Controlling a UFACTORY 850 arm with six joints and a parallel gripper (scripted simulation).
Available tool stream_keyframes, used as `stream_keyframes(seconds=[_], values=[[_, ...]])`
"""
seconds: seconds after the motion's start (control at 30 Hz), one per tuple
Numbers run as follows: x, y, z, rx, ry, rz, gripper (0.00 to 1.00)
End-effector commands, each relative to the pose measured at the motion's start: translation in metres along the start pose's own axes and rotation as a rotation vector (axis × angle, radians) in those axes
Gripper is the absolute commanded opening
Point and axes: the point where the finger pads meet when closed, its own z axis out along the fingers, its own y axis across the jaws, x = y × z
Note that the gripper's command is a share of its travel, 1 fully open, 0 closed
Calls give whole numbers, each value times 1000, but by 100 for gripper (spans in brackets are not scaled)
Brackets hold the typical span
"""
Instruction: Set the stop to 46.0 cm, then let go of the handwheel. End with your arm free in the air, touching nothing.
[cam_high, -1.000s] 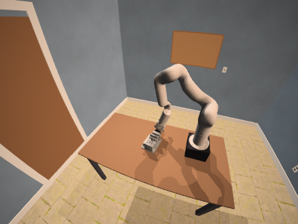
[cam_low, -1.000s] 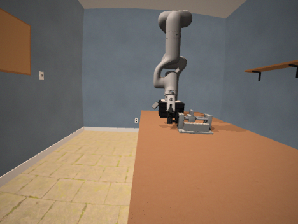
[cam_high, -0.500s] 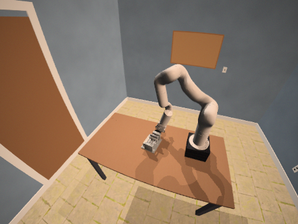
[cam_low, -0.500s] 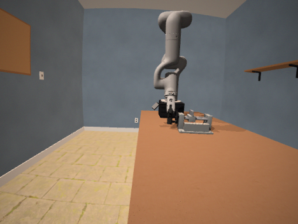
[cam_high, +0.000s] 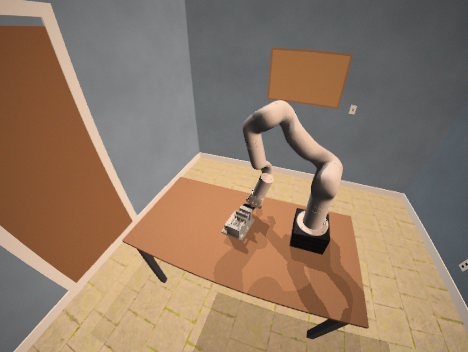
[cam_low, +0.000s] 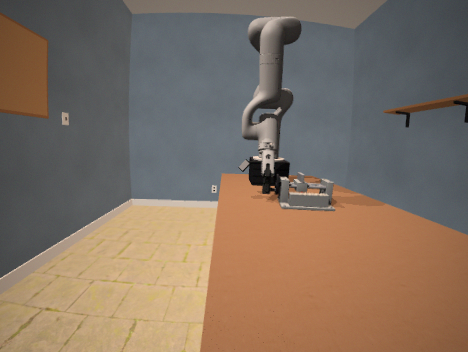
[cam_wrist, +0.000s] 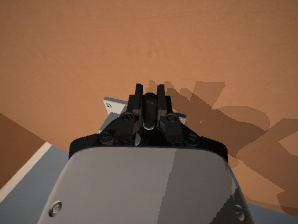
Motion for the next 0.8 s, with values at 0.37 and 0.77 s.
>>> stream_keyframes(seconds=[0.37, 0.77], values=[[0, 10, -17, 1, 0, 0, 6], [0, 9, -31, 1, 0, 0, 6]])
